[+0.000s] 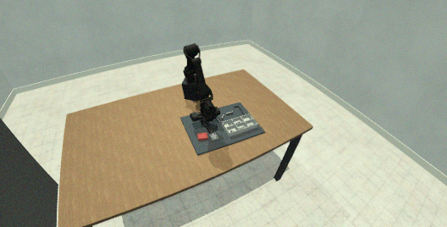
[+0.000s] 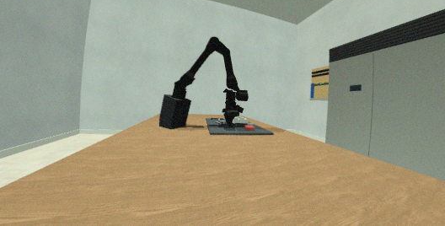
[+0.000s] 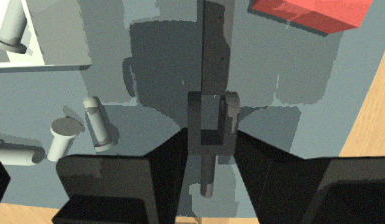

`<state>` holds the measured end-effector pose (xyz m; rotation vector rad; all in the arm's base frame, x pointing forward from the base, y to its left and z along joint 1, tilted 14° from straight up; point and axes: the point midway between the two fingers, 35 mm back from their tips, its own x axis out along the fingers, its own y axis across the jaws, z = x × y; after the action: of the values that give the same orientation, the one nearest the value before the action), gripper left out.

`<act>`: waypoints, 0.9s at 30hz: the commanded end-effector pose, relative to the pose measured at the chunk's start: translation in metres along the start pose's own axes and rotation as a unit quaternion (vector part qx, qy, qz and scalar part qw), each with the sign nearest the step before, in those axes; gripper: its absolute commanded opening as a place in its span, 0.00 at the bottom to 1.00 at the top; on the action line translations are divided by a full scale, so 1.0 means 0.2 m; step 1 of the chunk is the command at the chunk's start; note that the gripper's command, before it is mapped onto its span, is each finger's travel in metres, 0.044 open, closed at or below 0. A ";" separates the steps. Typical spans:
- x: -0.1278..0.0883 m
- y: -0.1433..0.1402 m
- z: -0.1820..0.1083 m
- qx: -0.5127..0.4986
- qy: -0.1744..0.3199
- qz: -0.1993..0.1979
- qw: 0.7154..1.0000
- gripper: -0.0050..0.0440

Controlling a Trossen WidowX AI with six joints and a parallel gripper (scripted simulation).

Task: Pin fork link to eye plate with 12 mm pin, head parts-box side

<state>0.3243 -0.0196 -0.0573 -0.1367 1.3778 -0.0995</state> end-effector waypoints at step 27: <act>0.00 -0.02 0.00 -0.002 -0.001 -0.001 1.000 0.36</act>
<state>0.3243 -0.0198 -0.0572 -0.1351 1.3780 -0.0934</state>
